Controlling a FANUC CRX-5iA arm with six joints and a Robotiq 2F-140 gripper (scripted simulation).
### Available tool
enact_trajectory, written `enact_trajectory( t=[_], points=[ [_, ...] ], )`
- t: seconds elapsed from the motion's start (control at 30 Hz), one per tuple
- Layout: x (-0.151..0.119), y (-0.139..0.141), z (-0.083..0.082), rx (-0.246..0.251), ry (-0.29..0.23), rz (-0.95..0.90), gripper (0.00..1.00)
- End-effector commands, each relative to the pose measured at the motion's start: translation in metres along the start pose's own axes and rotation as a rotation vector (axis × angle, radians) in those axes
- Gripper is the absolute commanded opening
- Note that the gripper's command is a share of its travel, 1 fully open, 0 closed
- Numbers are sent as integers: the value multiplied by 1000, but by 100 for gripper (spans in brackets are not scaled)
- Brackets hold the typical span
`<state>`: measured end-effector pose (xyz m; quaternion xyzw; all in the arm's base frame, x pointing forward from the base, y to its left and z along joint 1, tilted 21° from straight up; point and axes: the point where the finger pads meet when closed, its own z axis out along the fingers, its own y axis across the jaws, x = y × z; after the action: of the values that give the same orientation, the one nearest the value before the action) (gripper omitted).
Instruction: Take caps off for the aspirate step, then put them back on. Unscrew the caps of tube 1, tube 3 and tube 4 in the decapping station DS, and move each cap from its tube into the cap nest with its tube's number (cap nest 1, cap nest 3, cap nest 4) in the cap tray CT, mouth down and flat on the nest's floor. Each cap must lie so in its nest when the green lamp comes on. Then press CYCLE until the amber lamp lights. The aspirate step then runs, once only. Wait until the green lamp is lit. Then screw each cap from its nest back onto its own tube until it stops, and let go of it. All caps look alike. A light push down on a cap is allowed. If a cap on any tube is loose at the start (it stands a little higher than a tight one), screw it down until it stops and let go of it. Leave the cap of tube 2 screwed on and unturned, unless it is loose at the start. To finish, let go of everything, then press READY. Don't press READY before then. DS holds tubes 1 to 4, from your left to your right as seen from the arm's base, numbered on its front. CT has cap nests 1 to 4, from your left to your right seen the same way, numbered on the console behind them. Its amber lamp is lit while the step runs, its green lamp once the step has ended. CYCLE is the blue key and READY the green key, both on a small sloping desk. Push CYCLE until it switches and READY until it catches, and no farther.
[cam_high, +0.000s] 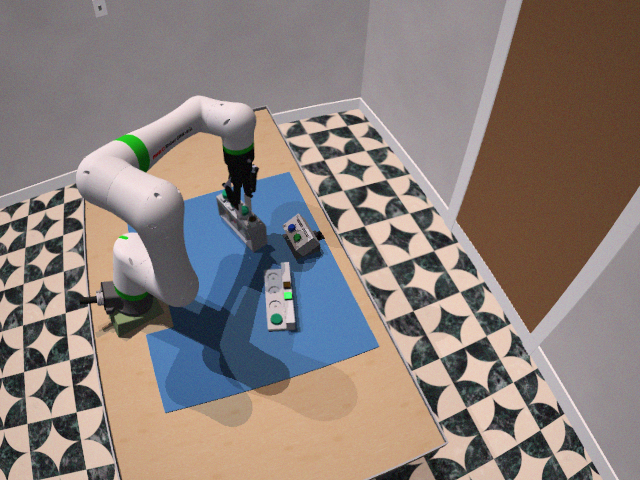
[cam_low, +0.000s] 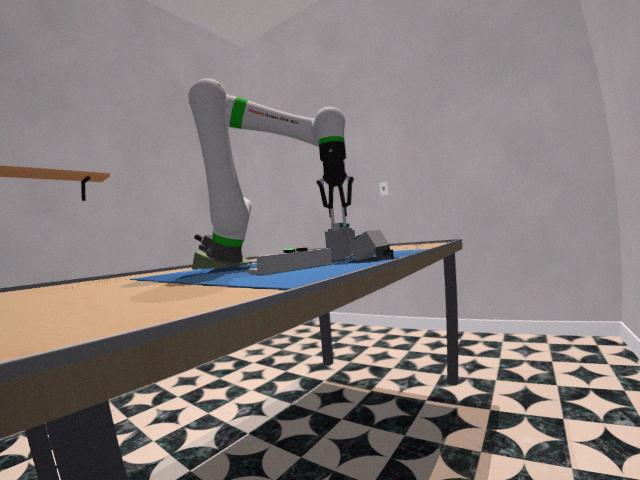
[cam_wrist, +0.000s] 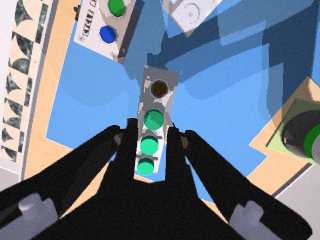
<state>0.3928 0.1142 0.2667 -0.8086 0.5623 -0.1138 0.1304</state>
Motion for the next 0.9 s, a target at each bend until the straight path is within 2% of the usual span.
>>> enact_trajectory(
  t=[0.0, 0.03, 0.3, 0.63, 0.67, 0.87],
  points=[
    [0, 0, 0, 10, 24, 219, 0],
    [0, 0, 0, 10, 24, 219, 0],
    [0, 0, 1, 14, 21, 604, 0],
    [0, 0, 1, 14, 22, 616, 0],
    [0, 0, 1, 14, 22, 616, 35],
    [0, 0, 1, 14, 22, 616, 35]
  ],
)
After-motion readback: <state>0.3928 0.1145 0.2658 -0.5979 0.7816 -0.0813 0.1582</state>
